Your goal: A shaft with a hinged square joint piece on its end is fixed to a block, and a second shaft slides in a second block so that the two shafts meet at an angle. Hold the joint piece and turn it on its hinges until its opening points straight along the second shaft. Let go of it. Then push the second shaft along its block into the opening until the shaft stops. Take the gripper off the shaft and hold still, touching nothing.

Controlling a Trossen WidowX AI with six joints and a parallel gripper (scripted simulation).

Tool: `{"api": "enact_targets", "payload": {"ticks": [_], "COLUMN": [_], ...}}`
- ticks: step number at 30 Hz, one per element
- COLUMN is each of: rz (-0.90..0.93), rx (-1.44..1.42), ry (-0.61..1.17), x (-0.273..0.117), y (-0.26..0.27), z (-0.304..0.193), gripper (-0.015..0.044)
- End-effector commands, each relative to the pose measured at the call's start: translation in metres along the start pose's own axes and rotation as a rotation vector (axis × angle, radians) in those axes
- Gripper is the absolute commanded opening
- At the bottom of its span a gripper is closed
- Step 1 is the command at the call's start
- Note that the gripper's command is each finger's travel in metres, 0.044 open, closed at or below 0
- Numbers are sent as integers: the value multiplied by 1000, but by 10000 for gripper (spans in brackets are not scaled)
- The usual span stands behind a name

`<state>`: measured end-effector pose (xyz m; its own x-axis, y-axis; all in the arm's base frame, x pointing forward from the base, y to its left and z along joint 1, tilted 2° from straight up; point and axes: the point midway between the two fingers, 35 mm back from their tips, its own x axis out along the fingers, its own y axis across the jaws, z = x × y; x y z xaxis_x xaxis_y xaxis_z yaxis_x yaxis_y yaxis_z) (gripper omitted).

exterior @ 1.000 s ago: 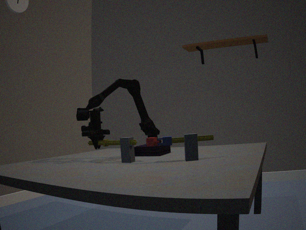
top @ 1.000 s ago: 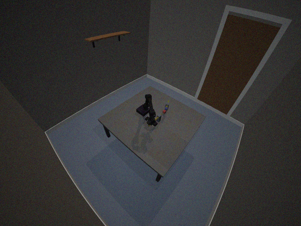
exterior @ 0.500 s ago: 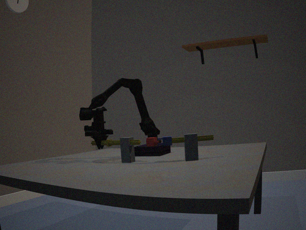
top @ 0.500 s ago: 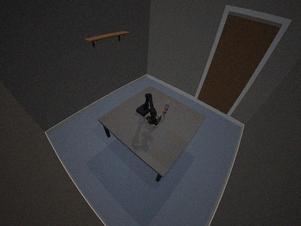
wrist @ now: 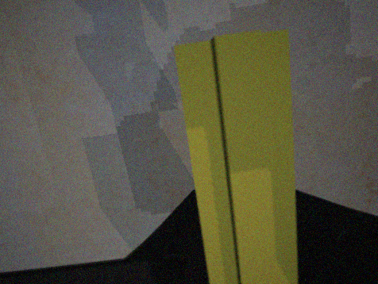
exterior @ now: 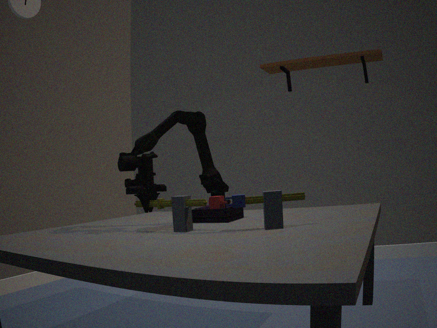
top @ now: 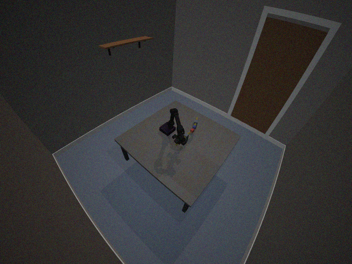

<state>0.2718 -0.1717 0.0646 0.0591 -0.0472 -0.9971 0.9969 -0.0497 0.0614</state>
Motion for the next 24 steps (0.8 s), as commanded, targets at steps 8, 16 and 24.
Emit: {"api": "enact_targets", "payload": {"ticks": [8, 16, 24], "rz": [0, 0, 0], "rx": [3, 3, 3], "ry": [3, 4, 5], "x": [2, 2, 2], "y": [0, 1, 1], "z": [-19, -31, -44], "gripper": [0, 0, 0]}}
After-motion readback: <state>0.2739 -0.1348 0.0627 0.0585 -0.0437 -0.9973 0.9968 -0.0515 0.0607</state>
